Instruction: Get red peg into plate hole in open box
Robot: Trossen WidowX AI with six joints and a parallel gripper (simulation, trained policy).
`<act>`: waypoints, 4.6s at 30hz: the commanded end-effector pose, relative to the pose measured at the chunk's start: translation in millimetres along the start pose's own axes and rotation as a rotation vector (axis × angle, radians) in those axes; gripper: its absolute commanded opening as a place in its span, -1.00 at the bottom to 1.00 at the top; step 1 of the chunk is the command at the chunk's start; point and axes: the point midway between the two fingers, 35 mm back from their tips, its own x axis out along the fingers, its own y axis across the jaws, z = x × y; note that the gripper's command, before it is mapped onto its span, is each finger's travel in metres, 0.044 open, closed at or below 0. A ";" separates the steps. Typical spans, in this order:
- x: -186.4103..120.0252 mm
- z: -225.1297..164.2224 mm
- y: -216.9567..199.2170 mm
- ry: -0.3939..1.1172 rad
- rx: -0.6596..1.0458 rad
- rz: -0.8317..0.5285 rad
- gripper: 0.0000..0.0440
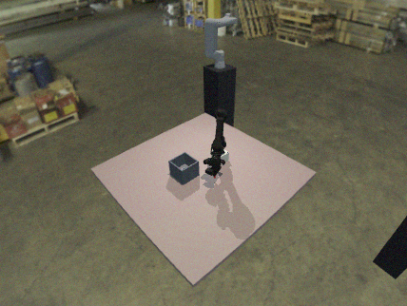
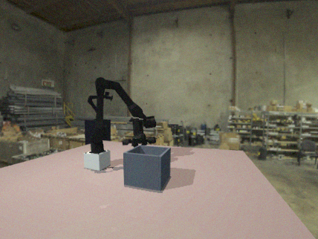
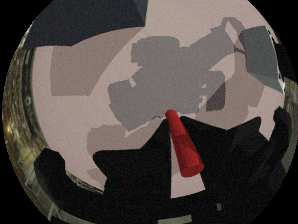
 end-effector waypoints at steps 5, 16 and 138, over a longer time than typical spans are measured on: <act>-26.8 -6.3 24.5 0.040 0.011 0.088 -1.00; -71.0 -0.1 59.3 0.049 0.000 0.213 -1.00; -32.1 219.8 82.2 0.107 0.056 -0.013 -0.40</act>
